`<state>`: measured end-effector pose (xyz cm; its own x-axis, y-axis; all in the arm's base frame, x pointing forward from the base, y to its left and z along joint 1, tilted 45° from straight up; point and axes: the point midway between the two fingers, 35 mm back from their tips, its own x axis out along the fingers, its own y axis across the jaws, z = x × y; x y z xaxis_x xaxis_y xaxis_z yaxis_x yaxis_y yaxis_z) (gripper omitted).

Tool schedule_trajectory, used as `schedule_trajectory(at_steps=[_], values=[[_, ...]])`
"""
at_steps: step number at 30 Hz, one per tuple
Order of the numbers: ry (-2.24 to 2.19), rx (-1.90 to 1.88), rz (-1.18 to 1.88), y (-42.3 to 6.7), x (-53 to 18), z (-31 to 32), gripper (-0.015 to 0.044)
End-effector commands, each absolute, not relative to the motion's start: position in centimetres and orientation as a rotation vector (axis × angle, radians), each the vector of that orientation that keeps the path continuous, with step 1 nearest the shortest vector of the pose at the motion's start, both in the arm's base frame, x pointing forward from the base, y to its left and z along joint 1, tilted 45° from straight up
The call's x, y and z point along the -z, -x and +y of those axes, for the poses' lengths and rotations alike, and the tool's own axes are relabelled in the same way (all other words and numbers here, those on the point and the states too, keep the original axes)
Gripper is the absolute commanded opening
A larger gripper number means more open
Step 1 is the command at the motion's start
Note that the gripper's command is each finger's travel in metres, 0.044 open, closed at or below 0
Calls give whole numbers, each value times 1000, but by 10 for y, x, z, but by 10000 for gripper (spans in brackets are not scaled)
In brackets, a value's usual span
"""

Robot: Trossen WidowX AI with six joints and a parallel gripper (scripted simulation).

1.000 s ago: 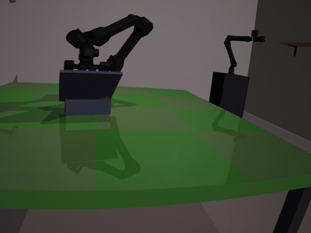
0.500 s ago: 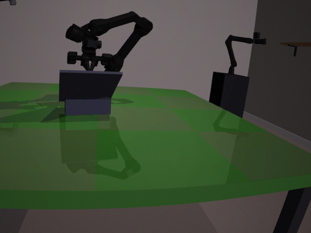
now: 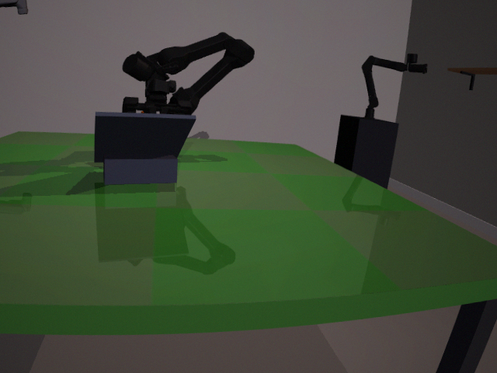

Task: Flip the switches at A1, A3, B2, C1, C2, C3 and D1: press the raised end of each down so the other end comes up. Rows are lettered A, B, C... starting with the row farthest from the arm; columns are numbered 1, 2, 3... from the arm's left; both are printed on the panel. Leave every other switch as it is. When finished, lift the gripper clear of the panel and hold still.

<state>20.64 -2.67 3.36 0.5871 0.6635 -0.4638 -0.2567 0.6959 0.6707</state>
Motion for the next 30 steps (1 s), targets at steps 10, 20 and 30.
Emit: schedule_trajectory(at_steps=[10,20,30], values=[[-601,-581,743,-218,-27,-8,0],[-600,-580,745,-224,-22,-1,0],[-600,-580,744,-227,-20,2,0]])
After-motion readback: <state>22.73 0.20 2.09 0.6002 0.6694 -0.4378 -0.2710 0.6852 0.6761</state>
